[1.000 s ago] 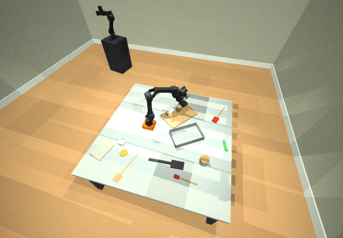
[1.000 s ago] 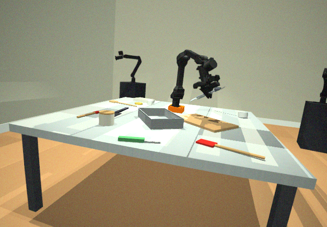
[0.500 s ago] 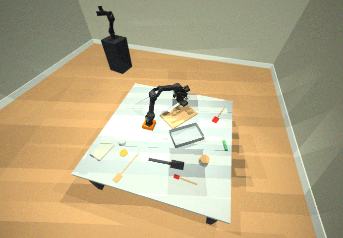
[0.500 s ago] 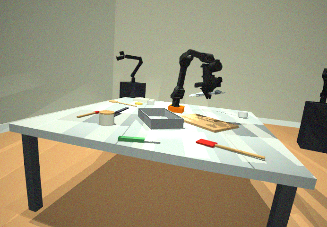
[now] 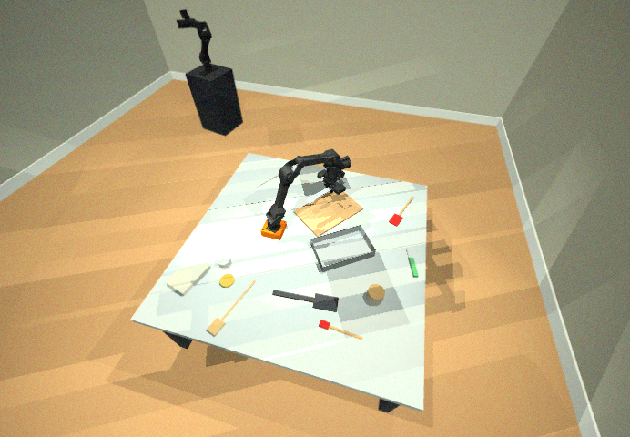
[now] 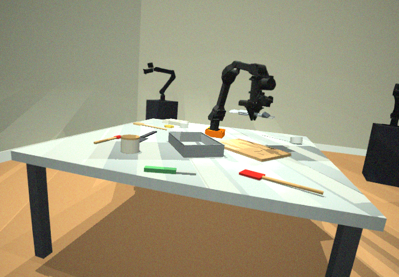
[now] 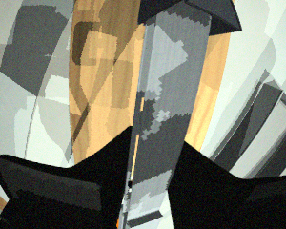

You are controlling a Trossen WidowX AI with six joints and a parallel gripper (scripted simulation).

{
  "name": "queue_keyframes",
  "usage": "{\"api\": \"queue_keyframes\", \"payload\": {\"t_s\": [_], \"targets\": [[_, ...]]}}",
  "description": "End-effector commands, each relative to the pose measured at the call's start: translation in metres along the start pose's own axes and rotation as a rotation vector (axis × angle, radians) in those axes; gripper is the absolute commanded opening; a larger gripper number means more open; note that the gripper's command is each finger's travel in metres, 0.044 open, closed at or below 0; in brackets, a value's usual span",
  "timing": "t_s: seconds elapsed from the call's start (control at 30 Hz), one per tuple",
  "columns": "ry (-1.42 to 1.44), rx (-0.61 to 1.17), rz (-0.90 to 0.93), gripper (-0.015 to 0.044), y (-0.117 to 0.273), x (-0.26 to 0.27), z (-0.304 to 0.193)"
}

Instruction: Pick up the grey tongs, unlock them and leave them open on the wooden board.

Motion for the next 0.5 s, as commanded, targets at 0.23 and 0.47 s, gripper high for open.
{"api": "queue_keyframes", "payload": {"t_s": [0.23,0.47], "targets": [[0.006,0.013,-0.005,-0.0150,-0.003,-0.001,0.001],[0.006,0.013,-0.005,-0.0150,-0.014,-0.001,0.003]]}}
Point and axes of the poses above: the point midway between the two fingers, 35 mm back from their tips, its own y axis back along the fingers, its own x axis across the jaws, z = x × y, the point moved 6 cm from there along y, back along the fingers, and after that the axes turned 7 degrees about y, right-handed, at the moved point
